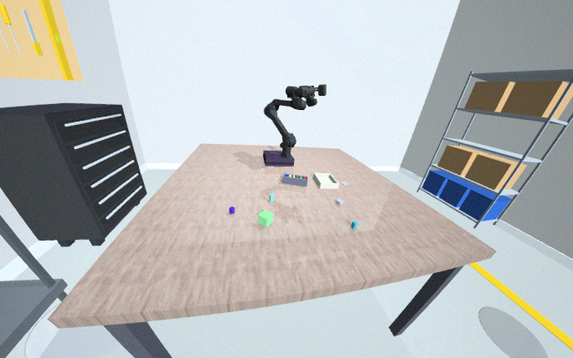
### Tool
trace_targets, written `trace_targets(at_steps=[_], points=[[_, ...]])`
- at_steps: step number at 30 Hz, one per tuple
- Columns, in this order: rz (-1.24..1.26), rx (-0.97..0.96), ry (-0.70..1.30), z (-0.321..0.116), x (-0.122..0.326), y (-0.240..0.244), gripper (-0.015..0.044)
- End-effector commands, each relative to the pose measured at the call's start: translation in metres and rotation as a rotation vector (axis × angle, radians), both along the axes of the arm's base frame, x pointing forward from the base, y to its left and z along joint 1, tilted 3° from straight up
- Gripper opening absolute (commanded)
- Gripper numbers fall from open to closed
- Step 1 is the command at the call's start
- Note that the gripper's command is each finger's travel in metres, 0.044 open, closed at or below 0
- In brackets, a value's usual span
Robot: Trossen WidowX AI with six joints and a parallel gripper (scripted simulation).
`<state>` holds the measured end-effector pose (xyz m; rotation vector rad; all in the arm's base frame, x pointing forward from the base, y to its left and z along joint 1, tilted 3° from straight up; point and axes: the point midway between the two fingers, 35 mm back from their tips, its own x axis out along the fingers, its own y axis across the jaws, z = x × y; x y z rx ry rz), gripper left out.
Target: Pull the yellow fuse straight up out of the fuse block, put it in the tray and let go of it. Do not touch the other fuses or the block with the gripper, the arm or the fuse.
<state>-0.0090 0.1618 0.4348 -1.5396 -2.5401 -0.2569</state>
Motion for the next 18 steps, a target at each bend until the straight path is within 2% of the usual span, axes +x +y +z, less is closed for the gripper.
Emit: trace_targets(at_steps=[1, 4, 9, 12, 13, 18], points=[[-0.001, -0.002, 0.010, 0.001, 0.001, 0.000, 0.0374], [-0.022, -0.028, 0.163, 0.008, 0.022, 0.006, 0.0295], [-0.094, -0.069, 0.651, 0.020, 0.096, 0.018, 0.0164], [-0.132, -0.012, 0.821, 0.025, 0.128, 0.018, 0.0085], [-0.142, -0.015, 0.905, 0.023, 0.141, 0.019, 0.0069], [-0.188, -0.004, 1.320, 0.008, 0.208, 0.018, 0.0069]])
